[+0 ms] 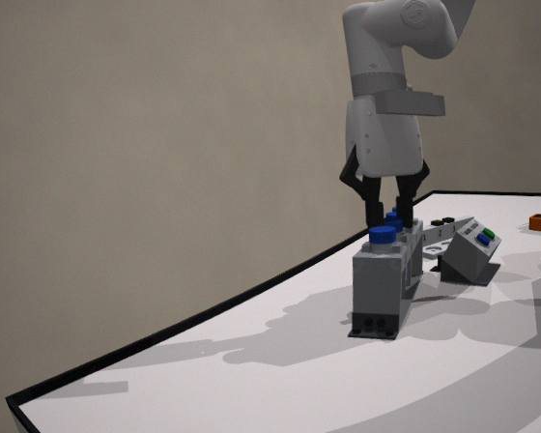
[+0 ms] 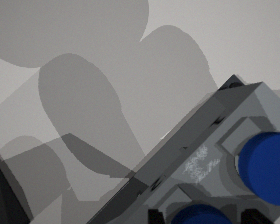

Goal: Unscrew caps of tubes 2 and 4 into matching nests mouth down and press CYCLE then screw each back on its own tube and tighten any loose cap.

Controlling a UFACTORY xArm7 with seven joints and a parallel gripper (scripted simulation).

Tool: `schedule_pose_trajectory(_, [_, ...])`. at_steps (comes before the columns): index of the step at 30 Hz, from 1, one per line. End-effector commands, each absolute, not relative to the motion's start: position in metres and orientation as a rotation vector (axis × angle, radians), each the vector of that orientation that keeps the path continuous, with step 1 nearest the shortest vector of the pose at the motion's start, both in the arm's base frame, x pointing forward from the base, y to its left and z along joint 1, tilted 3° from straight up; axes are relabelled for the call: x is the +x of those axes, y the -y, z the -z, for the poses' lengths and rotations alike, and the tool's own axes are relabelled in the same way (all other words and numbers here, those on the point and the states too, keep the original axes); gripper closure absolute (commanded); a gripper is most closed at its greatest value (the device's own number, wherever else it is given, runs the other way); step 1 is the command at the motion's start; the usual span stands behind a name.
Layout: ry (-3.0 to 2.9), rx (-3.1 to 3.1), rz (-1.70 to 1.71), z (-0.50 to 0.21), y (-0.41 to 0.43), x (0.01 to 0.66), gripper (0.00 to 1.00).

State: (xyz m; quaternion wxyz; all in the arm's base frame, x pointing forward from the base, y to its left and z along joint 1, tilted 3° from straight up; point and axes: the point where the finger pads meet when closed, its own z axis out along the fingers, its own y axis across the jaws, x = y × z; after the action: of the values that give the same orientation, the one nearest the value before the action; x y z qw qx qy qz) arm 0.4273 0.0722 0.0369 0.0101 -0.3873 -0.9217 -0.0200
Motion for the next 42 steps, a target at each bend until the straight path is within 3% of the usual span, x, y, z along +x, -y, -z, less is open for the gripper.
schedule_pose_trajectory(1, [2.71,-1.545,0.063,-0.0384,-0.0725,0.4292,0.54])
schedule_pose_trajectory(11, [2.291,-2.104,0.057,-0.0383,-0.0725,0.4291,0.54])
schedule_pose_trajectory(26, [1.185,-2.865,0.029,-0.0383,-0.0725,0.4291,0.54])
schedule_pose_trajectory(32, [1.185,-2.865,0.029,-0.0383,-0.0725,0.429,0.54])
schedule_pose_trajectory(33, [1.185,-2.865,0.029,-0.0383,-0.0725,0.4291,1.0])
schedule_pose_trajectory(42, [1.185,-2.865,0.029,-0.0383,-0.0725,0.429,1.0])
